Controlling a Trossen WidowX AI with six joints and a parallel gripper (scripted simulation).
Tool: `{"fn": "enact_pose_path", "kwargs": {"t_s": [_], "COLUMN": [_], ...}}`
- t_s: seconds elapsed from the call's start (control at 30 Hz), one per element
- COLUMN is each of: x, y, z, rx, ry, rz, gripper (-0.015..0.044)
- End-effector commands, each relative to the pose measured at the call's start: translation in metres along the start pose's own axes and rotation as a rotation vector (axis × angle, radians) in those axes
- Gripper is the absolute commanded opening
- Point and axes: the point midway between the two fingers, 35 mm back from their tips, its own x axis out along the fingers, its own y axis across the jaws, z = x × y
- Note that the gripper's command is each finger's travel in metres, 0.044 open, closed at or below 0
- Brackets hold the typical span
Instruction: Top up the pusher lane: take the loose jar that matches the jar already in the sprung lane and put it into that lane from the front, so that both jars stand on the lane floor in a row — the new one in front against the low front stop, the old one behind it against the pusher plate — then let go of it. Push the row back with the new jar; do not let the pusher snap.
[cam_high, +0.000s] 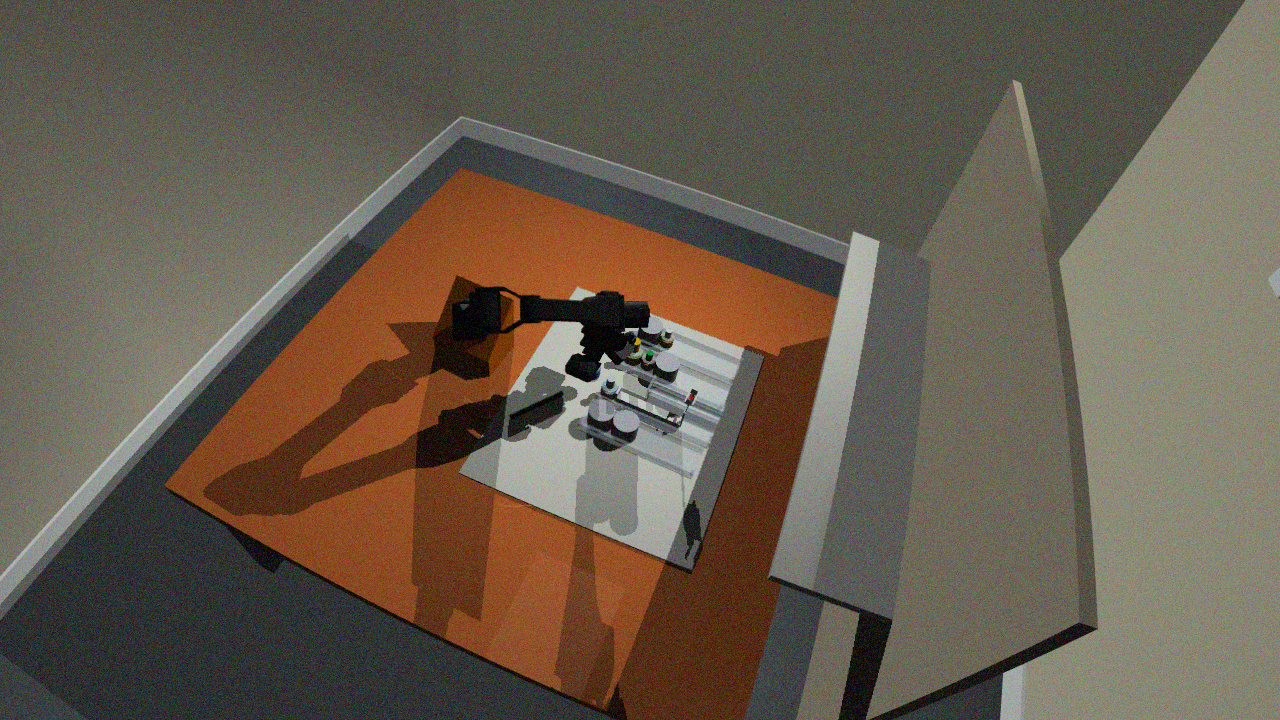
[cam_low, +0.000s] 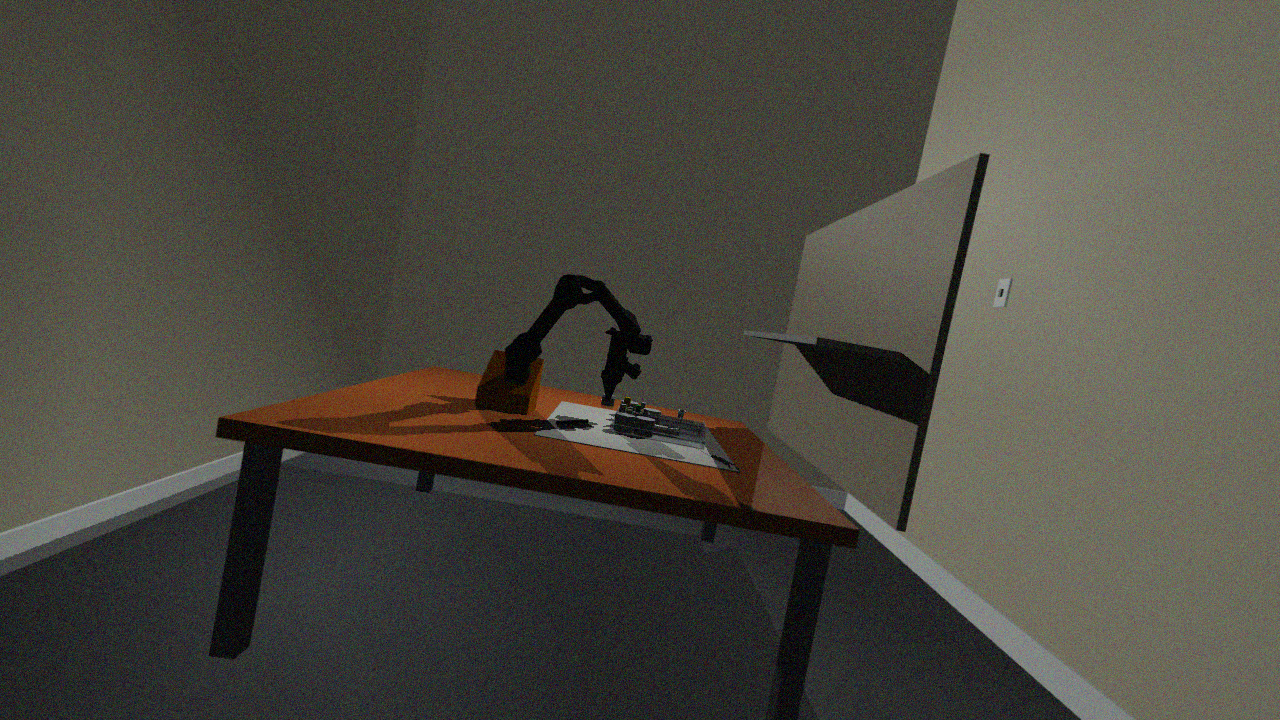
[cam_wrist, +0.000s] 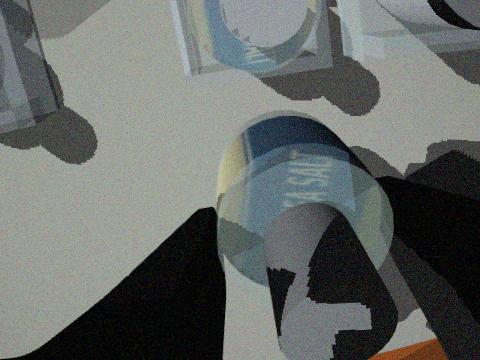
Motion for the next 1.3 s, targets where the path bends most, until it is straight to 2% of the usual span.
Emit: {"fn": "enact_pose_path", "kwargs": {"t_s": [0.0, 0.23, 1.27], "x": [0.004, 0.024, 0.024], "y": [0.0, 0.0, 0.0], "z": [0.004, 0.004, 0.014], "rx": [-0.002, -0.001, -0.001], "ry": [-0.007, -0.007, -0.008], "rz": [-0.001, -0.002, -0.001], "gripper": [0.0, 0.0, 0.0]}}
